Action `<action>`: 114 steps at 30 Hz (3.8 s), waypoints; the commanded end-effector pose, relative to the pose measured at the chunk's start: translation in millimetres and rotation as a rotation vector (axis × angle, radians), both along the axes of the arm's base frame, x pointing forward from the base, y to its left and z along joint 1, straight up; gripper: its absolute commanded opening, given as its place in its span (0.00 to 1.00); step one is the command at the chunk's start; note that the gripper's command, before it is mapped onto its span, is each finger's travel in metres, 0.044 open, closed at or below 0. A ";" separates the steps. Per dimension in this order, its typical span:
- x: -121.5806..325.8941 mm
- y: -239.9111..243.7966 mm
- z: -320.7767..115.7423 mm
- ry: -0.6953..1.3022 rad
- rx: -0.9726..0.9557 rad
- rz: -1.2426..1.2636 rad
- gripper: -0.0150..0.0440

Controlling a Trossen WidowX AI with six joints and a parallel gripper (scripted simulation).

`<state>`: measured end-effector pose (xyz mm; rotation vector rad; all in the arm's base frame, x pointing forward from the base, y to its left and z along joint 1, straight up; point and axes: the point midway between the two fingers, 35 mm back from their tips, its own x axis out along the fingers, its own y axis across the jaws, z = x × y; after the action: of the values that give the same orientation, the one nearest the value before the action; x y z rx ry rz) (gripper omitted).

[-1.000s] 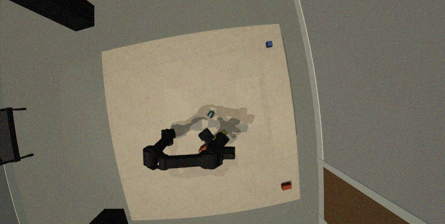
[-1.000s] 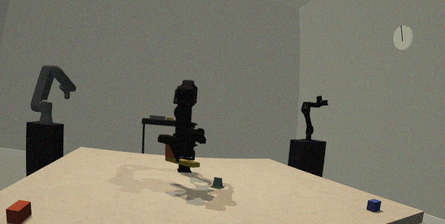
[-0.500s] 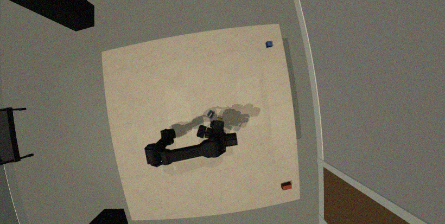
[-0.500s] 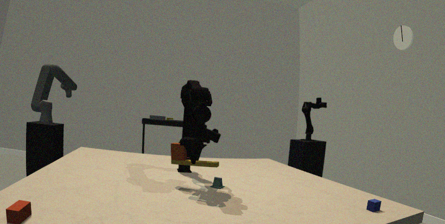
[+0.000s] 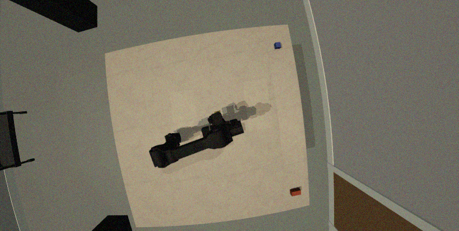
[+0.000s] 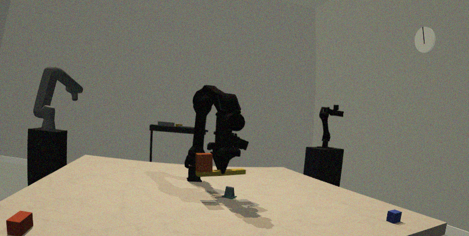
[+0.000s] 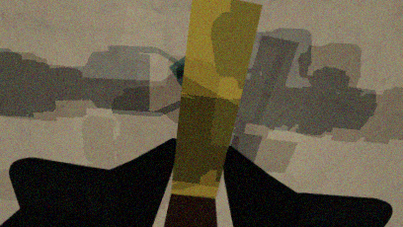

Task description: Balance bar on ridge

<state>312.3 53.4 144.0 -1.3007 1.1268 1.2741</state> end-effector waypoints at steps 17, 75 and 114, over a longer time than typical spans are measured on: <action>-32.1 64.1 1.2 -0.008 -0.015 0.663 0.25; -44.0 63.7 -42.4 -0.008 -0.017 0.734 0.25; -43.7 63.6 -45.6 -0.008 -0.017 0.734 0.25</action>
<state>268.6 117.5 99.5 -1.8117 0.6564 1.7703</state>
